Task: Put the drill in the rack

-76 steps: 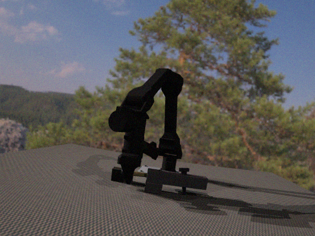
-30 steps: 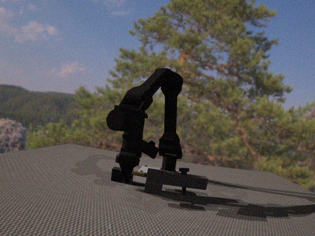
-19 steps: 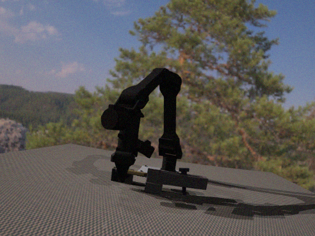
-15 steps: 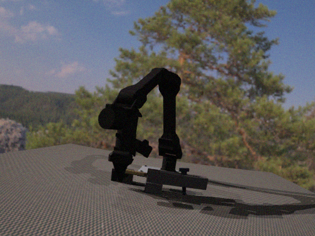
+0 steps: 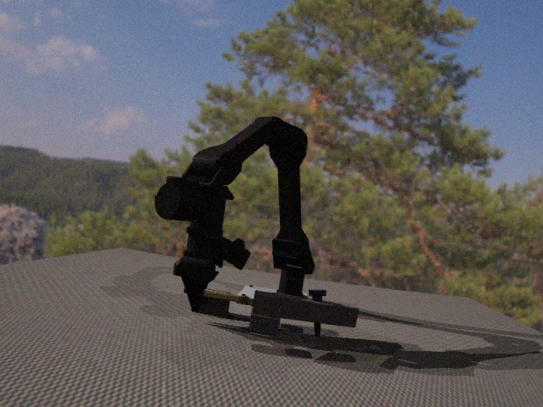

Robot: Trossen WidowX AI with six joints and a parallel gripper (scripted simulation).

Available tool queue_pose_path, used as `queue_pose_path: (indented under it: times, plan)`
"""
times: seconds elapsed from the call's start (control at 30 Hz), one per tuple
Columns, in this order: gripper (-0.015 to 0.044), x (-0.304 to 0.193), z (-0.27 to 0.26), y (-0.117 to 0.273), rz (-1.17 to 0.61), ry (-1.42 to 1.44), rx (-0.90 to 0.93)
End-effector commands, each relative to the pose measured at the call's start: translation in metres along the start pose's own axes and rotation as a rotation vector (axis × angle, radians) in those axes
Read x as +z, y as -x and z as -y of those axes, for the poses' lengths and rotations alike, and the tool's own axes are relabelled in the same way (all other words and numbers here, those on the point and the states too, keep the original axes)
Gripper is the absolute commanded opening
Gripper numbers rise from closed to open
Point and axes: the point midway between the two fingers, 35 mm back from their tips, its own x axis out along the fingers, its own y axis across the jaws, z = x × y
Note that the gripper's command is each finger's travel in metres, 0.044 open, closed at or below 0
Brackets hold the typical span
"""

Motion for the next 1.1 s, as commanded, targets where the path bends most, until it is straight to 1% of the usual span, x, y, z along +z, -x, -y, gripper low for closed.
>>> queue_pose_path:
  times: [0.0,0.4,1.07]
  plan:
    - [0.0000,-0.006,0.001,0.001,-0.003,0.003,0.000]
    - [0.0000,-0.025,0.001,0.002,-0.005,0.003,0.000]
    - [0.0000,-0.019,-0.001,0.008,-0.004,0.003,0.000]
